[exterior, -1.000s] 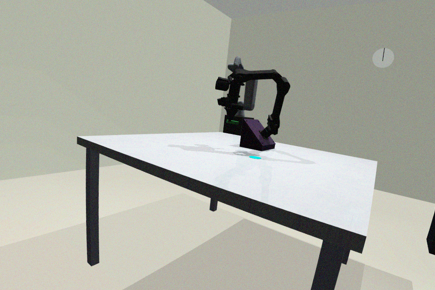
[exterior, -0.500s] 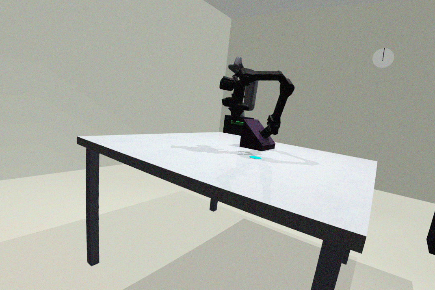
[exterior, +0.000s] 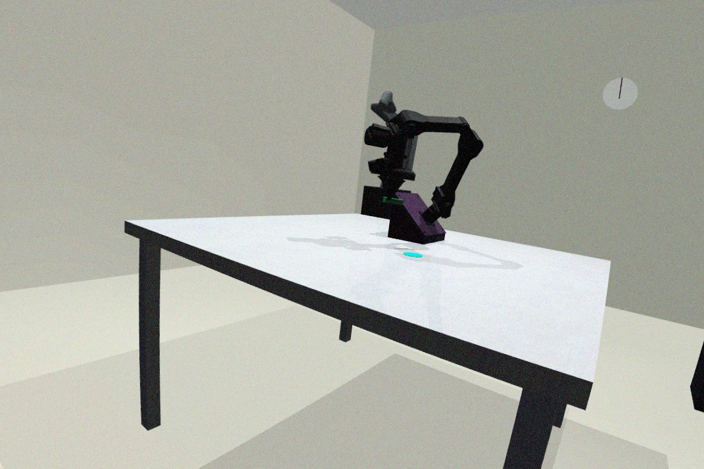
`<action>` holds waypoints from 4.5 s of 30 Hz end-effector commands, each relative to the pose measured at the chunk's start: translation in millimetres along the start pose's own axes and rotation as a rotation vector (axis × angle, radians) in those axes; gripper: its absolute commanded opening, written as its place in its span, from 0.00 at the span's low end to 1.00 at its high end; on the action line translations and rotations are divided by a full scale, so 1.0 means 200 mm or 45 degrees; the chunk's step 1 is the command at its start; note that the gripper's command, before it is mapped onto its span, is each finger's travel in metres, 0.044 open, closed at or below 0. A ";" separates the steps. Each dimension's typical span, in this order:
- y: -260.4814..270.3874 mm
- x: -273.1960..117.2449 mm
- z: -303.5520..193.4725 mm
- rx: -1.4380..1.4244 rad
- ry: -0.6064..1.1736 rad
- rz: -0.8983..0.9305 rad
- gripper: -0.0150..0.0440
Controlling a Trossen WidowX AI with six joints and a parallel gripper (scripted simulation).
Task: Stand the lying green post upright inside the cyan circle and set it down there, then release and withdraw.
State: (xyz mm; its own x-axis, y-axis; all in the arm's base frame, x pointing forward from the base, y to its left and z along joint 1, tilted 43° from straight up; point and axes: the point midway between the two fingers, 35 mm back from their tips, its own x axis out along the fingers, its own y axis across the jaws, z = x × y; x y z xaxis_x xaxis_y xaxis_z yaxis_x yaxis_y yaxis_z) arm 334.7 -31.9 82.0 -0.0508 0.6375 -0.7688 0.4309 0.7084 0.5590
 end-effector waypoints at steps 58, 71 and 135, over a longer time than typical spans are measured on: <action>0.49 0.08 -0.26 -0.222 -0.055 -0.077 0.29; 0.48 0.12 -0.26 -0.248 -0.129 -0.152 0.29; 0.45 0.22 -0.22 -0.329 -0.599 -0.379 0.29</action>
State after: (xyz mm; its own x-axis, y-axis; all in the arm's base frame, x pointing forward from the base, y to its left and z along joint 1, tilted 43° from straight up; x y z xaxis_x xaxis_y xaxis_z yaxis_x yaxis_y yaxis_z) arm 332.7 73.4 114.8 0.2853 0.2532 -0.9244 0.2169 0.9224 0.3195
